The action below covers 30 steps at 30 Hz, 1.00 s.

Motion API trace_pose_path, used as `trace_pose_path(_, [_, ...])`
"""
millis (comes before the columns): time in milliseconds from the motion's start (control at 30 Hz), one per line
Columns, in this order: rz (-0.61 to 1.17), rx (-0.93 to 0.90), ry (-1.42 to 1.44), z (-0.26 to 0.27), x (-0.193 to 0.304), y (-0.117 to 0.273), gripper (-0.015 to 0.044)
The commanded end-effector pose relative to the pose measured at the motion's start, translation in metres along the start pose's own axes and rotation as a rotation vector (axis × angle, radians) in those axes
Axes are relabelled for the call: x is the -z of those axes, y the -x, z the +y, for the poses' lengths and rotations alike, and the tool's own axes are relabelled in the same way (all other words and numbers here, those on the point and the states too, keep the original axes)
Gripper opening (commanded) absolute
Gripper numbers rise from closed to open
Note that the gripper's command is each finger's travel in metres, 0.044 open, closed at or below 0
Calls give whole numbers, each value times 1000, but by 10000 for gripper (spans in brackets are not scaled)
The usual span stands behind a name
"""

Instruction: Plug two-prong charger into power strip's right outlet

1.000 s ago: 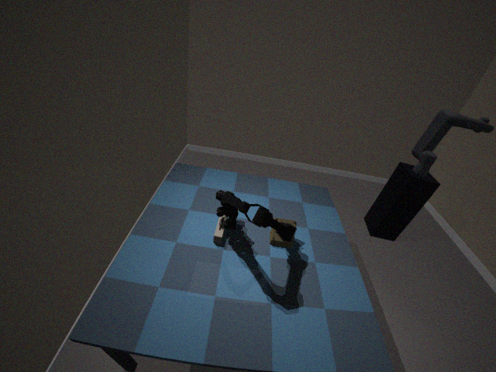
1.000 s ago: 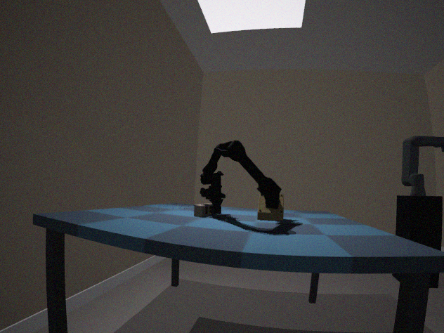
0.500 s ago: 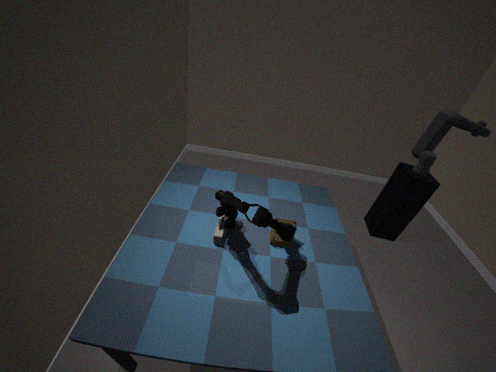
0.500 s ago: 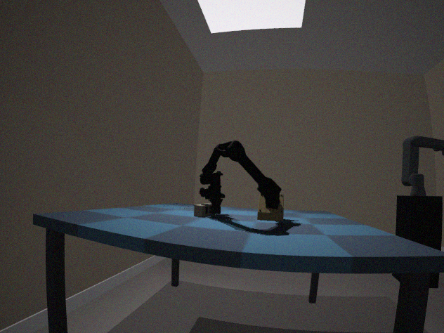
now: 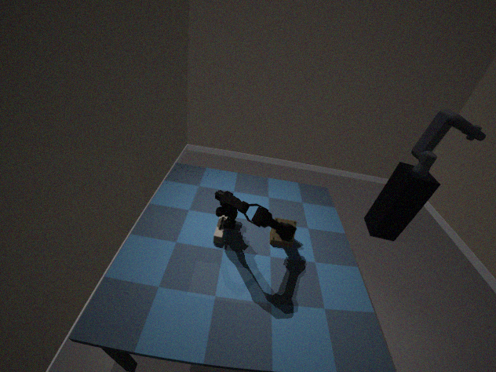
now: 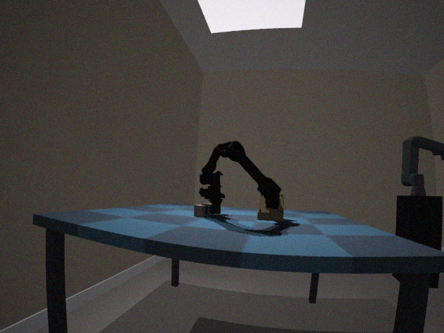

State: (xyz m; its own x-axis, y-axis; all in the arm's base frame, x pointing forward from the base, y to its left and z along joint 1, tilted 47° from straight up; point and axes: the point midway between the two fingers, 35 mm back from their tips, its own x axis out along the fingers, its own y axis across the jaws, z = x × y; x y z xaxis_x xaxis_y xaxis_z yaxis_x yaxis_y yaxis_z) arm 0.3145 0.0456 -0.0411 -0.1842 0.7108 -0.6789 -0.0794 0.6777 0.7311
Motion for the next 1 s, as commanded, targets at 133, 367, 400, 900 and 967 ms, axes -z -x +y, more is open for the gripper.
trace_pose_path(133, [-15,3,10,0,-9,2,0])
trace_pose_path(367, [-15,3,11,0,-11,2,0])
trace_pose_path(400, [-15,3,11,0,-12,2,0])
trace_pose_path(900, [-15,3,11,1,-18,2,0])
trace_pose_path(967, [-15,3,11,1,-18,2,0])
